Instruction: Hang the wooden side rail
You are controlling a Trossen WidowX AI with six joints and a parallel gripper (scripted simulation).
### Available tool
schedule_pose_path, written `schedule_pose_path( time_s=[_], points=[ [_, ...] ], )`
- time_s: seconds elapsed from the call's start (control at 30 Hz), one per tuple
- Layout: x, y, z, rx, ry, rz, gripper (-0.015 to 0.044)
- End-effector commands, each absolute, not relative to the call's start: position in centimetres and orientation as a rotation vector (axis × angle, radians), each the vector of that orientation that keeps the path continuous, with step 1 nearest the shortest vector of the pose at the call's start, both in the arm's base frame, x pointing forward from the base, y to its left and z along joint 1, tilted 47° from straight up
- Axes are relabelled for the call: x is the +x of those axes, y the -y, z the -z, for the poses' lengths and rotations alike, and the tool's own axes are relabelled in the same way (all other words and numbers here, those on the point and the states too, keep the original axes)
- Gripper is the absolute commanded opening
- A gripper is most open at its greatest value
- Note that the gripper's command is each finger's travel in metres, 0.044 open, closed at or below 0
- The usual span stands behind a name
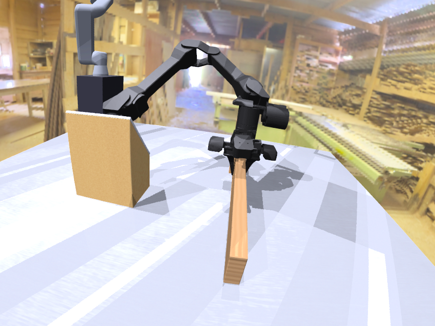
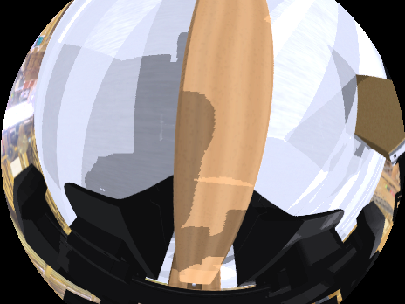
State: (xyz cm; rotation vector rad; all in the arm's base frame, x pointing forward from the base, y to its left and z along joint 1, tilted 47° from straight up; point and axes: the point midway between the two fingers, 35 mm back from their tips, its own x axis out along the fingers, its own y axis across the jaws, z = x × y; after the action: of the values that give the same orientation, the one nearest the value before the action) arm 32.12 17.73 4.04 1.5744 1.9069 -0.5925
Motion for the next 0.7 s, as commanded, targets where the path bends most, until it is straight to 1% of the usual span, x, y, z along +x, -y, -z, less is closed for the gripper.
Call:
schedule_pose_path(
  time_s=[0.0, 0.67],
  points=[
    [32.29, -17.66, -4.3, 1.582, -1.9, 0.59, 0.0],
    [32.31, -17.87, -4.4, 1.582, -1.9, 0.59, 0.0]
  ],
)
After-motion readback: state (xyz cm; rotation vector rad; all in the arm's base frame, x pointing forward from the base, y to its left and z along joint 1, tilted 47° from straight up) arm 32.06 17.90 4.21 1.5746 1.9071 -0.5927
